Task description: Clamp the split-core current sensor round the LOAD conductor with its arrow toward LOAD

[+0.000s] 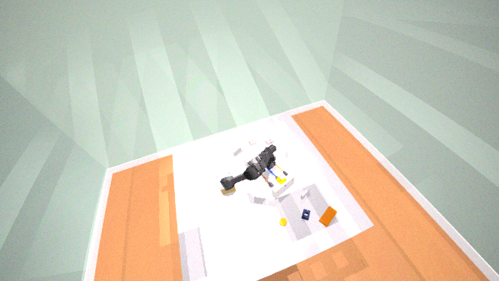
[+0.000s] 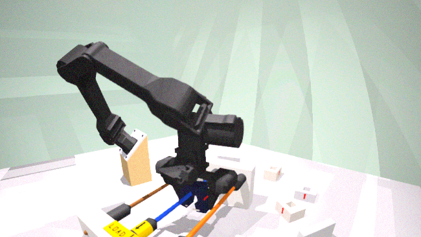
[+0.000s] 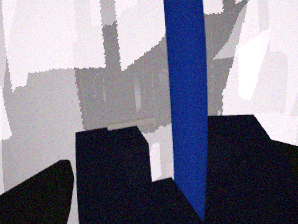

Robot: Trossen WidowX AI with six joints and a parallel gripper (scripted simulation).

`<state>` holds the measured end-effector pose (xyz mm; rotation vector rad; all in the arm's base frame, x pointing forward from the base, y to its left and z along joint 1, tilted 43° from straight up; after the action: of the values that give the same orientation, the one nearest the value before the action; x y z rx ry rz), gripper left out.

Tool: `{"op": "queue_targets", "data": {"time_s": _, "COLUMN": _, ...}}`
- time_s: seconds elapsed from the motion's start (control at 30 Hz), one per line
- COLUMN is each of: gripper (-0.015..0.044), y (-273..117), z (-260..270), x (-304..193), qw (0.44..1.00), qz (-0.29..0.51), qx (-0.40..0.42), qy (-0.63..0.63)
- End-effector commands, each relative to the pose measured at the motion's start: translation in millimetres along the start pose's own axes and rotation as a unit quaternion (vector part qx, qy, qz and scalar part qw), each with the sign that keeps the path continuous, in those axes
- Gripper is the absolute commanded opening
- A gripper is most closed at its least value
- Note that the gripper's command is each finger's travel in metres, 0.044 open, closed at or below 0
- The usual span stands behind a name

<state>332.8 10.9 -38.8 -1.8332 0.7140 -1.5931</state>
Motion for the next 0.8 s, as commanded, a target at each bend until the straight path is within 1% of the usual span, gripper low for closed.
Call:
{"op": "queue_targets", "data": {"time_s": 0.0, "gripper": 0.0393, "y": -1.1, "z": 0.5, "x": -0.1, "qw": 1.000, "qz": 0.000, "qx": 0.001, "qy": 0.001}}
{"op": "queue_targets", "data": {"time_s": 0.53, "gripper": 0.0287, "y": -1.1, "z": 0.5, "x": -0.1, "qw": 1.000, "qz": 0.000, "qx": 0.001, "qy": 0.001}}
{"op": "queue_targets", "data": {"time_s": 0.77, "gripper": 0.0103, "y": -1.1, "z": 0.5, "x": -0.1, "qw": 1.000, "qz": 0.000, "qx": 0.001, "qy": 0.001}}
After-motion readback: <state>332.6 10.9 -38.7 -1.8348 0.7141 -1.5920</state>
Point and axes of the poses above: the point midway between the two fingers, 35 mm back from their tips, its own y axis out along the fingers, its own z axis across the jaws, x = y × z, the point moved 2 cm from there along -y, back along the fingers, and after that the axes turned 10 degrees about y, right-handed, at the moved point
